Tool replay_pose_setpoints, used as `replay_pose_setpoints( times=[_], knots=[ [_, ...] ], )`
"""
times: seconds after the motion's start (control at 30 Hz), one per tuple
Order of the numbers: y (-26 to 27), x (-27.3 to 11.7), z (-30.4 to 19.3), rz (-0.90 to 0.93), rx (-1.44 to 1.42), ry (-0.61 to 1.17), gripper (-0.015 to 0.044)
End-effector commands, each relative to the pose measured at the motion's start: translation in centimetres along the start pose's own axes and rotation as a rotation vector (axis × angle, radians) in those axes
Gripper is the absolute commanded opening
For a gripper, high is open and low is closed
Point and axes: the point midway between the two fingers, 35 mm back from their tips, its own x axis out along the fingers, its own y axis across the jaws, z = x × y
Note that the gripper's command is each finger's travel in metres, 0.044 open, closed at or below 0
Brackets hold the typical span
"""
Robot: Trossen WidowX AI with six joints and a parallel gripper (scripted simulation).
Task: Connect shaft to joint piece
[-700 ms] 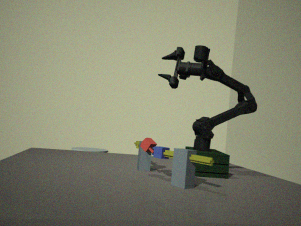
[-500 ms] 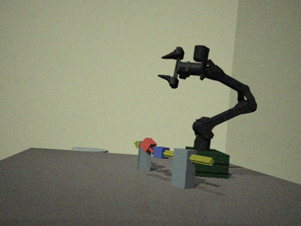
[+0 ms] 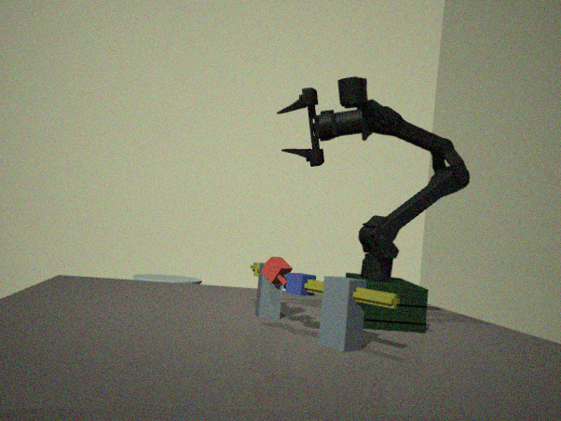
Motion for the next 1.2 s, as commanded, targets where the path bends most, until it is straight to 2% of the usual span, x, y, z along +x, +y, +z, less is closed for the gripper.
replay_pose_setpoints(
  times=[0.0, 0.53, 1.17],
  knots=[
    [-0.4, 0.9, -1.3, -0.057, -0.116, 0.048, 0.0440],
    [-3.0, 4.1, -6.3, -0.273, -0.550, 0.274, 0.0440],
    [-7.9, 6.9, -12.3, -0.477, -1.009, 0.647, 0.0440]
  ],
)
